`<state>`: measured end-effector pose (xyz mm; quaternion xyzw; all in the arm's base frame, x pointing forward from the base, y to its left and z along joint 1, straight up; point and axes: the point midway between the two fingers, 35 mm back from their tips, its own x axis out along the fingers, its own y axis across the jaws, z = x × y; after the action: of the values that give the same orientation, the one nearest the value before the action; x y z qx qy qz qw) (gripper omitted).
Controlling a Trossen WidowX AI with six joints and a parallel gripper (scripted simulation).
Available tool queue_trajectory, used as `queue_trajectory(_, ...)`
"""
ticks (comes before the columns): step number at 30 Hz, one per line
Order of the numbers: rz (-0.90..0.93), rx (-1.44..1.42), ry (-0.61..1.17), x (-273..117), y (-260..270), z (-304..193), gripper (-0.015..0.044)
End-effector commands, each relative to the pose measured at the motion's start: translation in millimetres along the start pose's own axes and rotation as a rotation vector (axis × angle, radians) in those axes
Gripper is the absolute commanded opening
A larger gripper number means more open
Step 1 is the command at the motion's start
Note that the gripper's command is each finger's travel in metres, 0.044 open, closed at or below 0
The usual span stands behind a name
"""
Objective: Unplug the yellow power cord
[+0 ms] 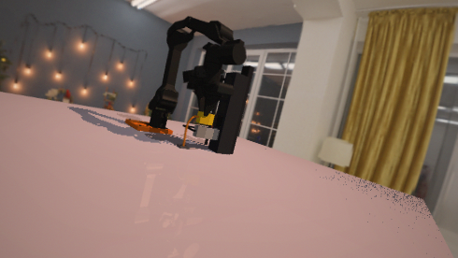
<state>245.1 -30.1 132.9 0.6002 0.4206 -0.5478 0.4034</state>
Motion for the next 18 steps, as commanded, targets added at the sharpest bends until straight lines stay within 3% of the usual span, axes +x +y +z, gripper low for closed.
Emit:
queue_trajectory(1, 0.005, 0.021, -0.059, -1.4, 0.8, 21.6, 0.0)
queue_trajectory(18, 0.005, 0.022, -0.065, -2.5, -2.0, 49.6, 0.0)
